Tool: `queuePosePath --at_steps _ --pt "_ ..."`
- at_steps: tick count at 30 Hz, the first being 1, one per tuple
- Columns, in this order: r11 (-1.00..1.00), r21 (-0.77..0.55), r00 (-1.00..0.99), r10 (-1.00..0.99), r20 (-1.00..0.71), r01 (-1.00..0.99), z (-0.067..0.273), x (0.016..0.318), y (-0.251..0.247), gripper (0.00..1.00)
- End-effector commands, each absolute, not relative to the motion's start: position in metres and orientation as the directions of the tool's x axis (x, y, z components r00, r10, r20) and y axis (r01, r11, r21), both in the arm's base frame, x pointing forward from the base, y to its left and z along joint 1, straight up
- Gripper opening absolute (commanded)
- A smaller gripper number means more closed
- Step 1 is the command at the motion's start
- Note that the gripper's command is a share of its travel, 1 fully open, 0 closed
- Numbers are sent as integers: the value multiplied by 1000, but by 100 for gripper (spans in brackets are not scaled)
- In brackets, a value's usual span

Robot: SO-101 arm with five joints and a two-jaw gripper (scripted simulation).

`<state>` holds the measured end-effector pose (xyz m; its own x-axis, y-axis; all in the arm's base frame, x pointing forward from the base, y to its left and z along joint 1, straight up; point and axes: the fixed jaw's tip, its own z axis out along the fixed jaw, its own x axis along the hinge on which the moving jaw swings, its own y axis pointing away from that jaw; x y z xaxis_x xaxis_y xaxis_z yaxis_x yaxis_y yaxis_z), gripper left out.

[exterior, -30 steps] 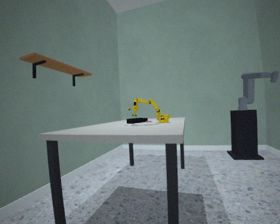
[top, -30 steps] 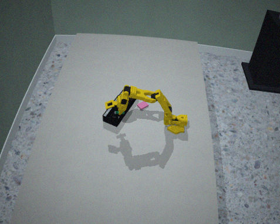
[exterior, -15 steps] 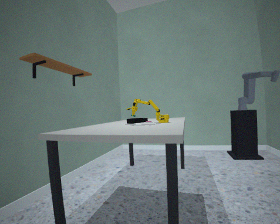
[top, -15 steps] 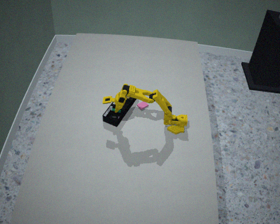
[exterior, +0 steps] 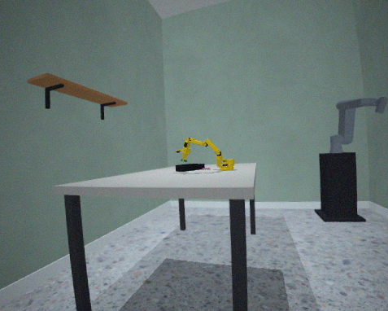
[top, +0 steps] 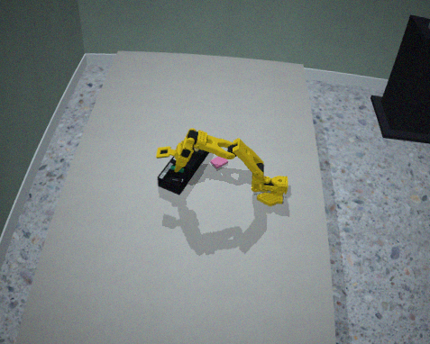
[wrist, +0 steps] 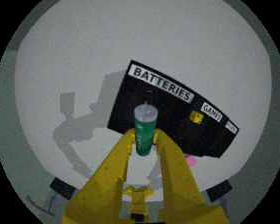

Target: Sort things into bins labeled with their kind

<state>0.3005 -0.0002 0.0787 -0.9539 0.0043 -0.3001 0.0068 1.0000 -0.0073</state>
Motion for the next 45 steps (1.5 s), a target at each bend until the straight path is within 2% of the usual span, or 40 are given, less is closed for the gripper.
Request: queuePosePath --at_steps 1,8,9,45 --pt "1000 -4 -937 23 -350 26 92 305 -3 0" --pt "1000 -4 -937 23 -350 26 92 305 -3 0" --pt "998 3 -910 60 -411 64 102 311 -10 0" --pt "998 3 -910 60 -411 64 102 311 -10 0"
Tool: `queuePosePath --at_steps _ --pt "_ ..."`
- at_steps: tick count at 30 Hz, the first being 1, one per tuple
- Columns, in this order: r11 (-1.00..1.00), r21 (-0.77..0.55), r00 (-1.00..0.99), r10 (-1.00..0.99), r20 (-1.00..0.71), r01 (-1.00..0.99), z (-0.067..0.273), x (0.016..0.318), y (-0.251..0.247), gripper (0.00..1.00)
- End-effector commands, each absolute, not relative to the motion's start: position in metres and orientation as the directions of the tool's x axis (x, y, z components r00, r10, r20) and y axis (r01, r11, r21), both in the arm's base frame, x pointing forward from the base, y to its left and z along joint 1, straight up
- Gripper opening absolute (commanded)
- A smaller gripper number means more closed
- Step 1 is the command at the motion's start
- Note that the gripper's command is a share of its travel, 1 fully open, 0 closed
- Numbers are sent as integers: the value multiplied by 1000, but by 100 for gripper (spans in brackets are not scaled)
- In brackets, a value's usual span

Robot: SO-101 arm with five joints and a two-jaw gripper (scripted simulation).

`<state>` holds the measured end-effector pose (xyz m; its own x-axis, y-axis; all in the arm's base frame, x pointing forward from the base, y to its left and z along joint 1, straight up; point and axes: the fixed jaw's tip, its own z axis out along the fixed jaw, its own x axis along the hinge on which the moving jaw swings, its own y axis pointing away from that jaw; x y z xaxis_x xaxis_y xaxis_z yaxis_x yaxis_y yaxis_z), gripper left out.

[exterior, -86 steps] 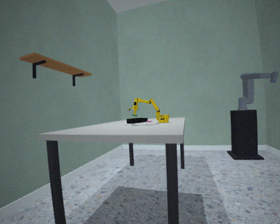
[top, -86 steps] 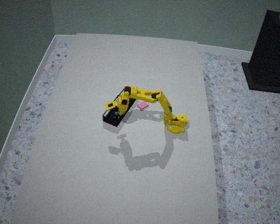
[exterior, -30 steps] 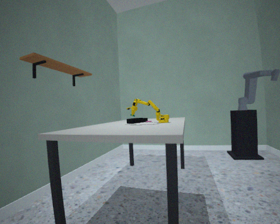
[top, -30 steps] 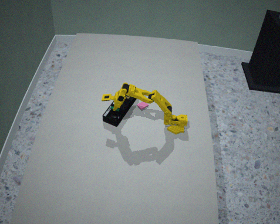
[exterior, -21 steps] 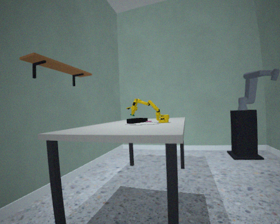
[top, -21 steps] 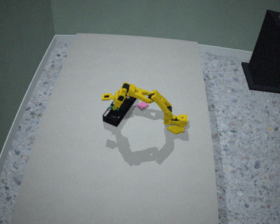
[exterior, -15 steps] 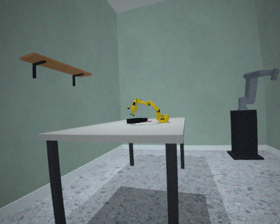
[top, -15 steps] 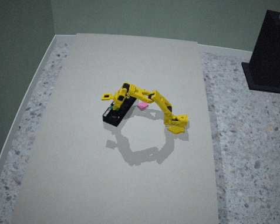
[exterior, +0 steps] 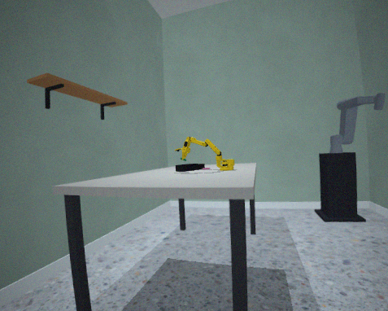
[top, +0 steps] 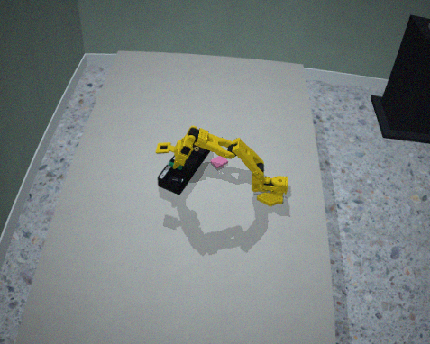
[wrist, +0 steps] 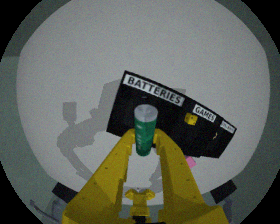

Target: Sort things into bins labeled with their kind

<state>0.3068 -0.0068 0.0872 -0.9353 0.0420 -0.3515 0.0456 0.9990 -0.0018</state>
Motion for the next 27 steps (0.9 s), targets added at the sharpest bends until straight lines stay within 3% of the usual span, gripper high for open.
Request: queuePosePath --at_steps 1,27 --pt "998 3 -910 60 -410 64 102 311 -10 0" --pt "998 3 -927 61 -370 64 87 312 -10 0"
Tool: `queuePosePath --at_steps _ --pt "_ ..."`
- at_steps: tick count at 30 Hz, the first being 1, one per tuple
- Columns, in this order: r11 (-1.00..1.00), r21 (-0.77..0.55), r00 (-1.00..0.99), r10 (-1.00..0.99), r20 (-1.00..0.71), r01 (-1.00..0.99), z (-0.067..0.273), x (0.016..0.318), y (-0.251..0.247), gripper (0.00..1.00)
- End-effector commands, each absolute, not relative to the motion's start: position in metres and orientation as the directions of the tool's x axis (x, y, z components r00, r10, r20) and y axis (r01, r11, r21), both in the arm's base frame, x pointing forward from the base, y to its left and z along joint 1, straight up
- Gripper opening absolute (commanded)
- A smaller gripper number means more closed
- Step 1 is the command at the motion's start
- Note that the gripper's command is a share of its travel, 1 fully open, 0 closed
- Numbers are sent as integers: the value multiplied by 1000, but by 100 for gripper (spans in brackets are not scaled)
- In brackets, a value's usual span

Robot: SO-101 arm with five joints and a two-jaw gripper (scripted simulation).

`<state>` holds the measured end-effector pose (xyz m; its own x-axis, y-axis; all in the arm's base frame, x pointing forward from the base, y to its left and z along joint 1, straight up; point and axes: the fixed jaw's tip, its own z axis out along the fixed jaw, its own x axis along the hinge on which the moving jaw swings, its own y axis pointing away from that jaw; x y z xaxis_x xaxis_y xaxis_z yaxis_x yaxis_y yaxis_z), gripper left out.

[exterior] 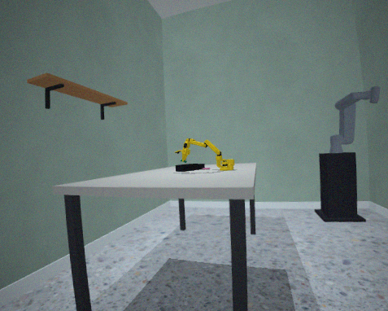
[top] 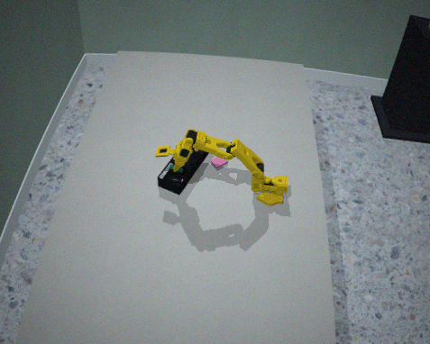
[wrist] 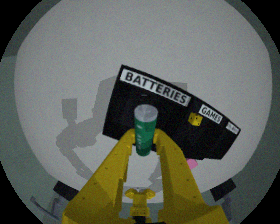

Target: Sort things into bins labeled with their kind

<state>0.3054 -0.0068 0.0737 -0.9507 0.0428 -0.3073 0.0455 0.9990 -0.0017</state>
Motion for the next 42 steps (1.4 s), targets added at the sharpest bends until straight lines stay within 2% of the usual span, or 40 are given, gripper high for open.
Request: queuePosePath --at_steps 1,42 --pt "998 3 -927 61 -369 64 87 312 -10 0" --pt "998 2 -950 61 -305 63 69 308 -10 0"
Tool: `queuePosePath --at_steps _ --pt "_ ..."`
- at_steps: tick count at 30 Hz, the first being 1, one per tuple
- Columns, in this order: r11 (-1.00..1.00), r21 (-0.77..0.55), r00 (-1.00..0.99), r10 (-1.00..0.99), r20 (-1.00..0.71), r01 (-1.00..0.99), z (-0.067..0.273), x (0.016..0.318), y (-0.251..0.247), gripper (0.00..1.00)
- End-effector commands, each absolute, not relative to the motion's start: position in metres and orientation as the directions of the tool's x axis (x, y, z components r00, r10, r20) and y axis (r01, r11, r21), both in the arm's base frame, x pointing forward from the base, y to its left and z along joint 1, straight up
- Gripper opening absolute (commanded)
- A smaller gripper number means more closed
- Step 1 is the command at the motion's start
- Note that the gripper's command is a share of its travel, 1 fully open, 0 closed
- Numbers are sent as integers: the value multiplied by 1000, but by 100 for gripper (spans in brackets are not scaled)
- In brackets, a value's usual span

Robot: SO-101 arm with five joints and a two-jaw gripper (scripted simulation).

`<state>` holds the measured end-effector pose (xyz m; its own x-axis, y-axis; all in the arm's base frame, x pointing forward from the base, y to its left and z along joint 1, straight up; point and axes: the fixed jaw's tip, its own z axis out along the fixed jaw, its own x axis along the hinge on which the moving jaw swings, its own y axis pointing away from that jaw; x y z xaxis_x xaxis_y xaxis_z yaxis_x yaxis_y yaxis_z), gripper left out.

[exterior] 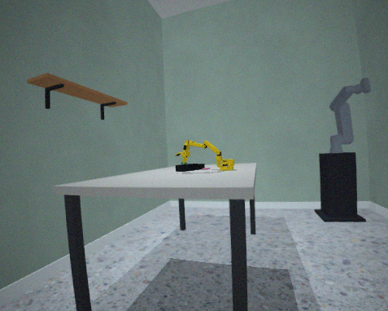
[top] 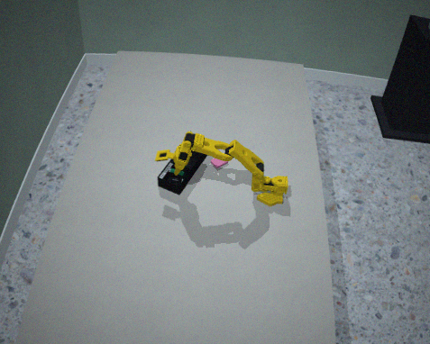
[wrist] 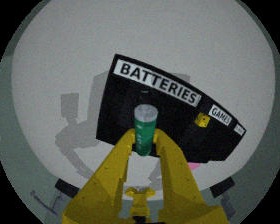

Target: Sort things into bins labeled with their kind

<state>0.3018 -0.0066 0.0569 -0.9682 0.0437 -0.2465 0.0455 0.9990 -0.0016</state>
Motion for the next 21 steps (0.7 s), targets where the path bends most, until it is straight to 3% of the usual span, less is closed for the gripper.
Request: queuePosePath --at_steps 1,21 --pt "998 2 -950 61 -305 63 69 308 -10 0" --pt "998 2 -950 61 -305 63 66 308 -10 0"
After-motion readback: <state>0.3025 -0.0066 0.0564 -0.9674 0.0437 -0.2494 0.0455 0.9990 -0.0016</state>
